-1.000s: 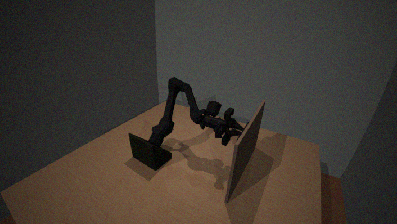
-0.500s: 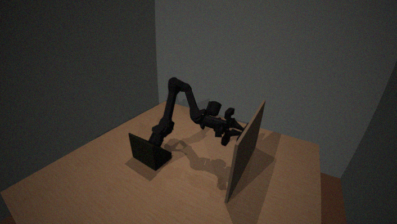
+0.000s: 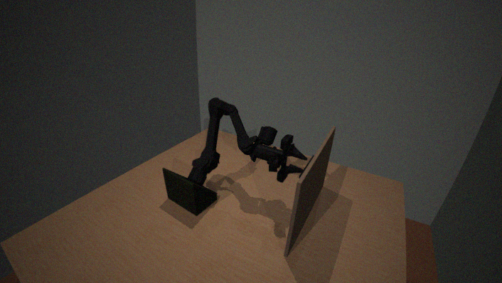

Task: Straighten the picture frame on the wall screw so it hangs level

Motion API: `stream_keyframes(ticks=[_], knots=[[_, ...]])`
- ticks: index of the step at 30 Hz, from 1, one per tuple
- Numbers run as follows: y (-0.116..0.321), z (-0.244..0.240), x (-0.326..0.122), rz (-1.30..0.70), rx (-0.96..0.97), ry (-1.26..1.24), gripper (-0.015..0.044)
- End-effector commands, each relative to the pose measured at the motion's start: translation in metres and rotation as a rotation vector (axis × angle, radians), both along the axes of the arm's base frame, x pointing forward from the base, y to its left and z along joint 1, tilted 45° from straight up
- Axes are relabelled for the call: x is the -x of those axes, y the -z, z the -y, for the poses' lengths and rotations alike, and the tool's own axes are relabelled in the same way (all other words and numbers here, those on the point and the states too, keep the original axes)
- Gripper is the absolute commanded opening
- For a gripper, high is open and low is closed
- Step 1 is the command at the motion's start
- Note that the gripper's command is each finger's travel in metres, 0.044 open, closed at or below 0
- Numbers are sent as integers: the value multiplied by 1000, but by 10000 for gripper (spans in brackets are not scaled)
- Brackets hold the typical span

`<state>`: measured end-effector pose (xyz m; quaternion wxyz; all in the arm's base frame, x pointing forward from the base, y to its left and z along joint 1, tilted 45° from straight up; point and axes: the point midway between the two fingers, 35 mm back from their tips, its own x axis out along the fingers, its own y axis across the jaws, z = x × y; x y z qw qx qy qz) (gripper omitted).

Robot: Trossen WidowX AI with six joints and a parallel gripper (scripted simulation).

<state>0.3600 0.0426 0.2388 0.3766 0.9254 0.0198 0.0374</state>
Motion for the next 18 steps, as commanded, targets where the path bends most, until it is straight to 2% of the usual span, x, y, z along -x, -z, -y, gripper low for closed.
stream_keyframes(ticks=[1,8,14,18], knots=[[-1,0,31,0,-50,0,260],[10,3,81,-4,-139,-1,260],[6,4,79,4,-131,-5,260],[-2,22,95,-3,-158,-16,260]])
